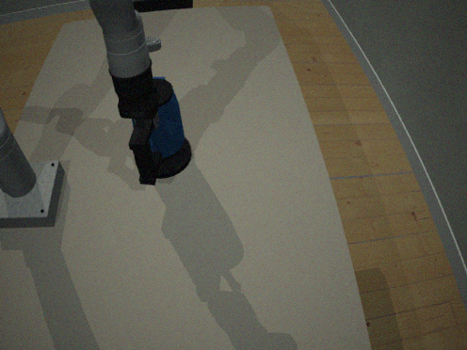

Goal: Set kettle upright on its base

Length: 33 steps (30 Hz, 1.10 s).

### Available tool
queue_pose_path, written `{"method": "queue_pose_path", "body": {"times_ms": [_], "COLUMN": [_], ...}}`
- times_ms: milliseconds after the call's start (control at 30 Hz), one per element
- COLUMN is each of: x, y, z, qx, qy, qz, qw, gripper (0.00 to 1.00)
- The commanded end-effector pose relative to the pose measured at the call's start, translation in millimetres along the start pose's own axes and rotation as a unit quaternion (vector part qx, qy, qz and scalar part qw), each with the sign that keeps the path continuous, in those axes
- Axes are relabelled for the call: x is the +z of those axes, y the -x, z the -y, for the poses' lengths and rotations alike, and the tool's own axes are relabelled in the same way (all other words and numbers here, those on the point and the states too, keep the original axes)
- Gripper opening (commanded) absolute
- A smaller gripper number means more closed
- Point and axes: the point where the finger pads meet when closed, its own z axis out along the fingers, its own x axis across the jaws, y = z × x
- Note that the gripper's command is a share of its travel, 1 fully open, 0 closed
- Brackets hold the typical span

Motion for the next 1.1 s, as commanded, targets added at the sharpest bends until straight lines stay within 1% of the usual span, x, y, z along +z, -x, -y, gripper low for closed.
{"method": "queue_pose_path", "body": {"times_ms": [0, 500, 600, 900, 1067], "x": [0.4, 1.0, 3.9, 20.2, 21.5], "y": [-1.4, -1.0, 0.2, 1.2, -0.2], "z": [-3.0, -3.1, -3.5, -3.9, -3.3], "qx": [0.002, 0.002, 0.002, 0.002, 0.002], "qy": [0.001, 0.001, 0.002, 0.003, 0.002], "qz": [-0.002, -0.002, -0.001, 0.001, -0.001], "qw": [1.000, 1.000, 1.000, 1.000, 1.000], "gripper": [0.00, 0.00, 0.00, 0.00, 0.00]}}
